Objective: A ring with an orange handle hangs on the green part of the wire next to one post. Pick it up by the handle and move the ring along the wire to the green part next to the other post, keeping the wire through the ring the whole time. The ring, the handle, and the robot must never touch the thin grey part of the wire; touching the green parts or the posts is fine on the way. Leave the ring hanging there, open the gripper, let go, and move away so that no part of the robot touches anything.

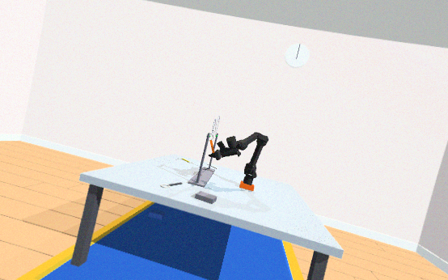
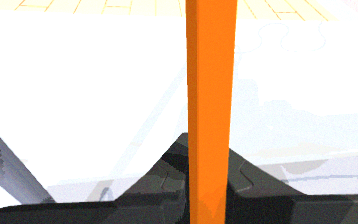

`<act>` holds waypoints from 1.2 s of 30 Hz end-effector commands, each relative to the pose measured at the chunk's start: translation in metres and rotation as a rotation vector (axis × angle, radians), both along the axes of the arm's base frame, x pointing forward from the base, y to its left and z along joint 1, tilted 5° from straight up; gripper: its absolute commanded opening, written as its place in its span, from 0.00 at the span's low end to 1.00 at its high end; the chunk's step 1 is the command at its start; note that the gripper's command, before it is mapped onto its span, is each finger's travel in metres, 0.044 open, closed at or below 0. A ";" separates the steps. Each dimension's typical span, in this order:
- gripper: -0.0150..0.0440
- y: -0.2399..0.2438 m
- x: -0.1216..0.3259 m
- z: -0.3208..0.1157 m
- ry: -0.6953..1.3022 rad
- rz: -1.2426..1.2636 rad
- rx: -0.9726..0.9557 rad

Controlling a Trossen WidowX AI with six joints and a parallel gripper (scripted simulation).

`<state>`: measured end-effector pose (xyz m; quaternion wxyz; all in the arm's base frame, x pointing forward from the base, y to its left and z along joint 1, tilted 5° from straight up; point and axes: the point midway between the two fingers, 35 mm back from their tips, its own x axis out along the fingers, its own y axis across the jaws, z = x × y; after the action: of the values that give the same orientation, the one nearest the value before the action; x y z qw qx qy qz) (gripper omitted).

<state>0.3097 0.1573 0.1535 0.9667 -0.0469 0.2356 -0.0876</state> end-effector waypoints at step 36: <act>0.00 0.045 0.002 0.001 -0.008 0.000 0.042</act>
<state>0.3108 0.1974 0.1515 0.9675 -0.0303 0.2372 -0.0817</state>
